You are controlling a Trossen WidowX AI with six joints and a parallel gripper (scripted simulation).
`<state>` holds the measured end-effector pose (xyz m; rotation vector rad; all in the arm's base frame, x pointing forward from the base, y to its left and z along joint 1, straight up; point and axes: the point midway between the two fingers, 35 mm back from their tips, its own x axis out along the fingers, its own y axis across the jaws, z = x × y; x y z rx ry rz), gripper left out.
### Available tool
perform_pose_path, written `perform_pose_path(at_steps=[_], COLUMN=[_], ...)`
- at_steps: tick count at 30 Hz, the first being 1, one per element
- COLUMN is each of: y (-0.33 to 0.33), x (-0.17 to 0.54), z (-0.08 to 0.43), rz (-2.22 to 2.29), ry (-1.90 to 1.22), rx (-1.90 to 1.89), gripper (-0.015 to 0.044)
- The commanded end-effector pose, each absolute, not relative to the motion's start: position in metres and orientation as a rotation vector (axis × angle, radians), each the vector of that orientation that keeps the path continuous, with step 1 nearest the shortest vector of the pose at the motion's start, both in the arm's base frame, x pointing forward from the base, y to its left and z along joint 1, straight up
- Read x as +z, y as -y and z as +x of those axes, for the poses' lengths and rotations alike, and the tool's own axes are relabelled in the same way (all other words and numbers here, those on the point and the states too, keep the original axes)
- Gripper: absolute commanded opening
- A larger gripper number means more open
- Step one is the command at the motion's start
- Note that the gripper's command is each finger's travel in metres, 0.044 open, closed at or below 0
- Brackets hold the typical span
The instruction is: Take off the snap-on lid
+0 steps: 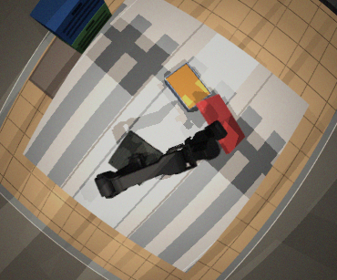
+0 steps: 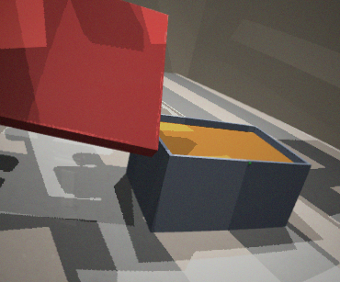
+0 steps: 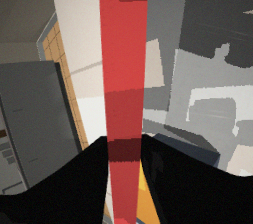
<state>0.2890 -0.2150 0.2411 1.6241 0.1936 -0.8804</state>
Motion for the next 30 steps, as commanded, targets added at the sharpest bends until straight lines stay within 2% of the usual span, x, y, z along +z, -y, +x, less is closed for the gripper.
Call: perform_pose_path(at_steps=[1, 30], y=[0.221, 0.27], x=[0.245, 0.245], z=[0.286, 0.255], rz=[1.618, 1.613], ry=[-0.189, -0.19], rx=[-0.87, -0.872], gripper=[0.0, 0.0])
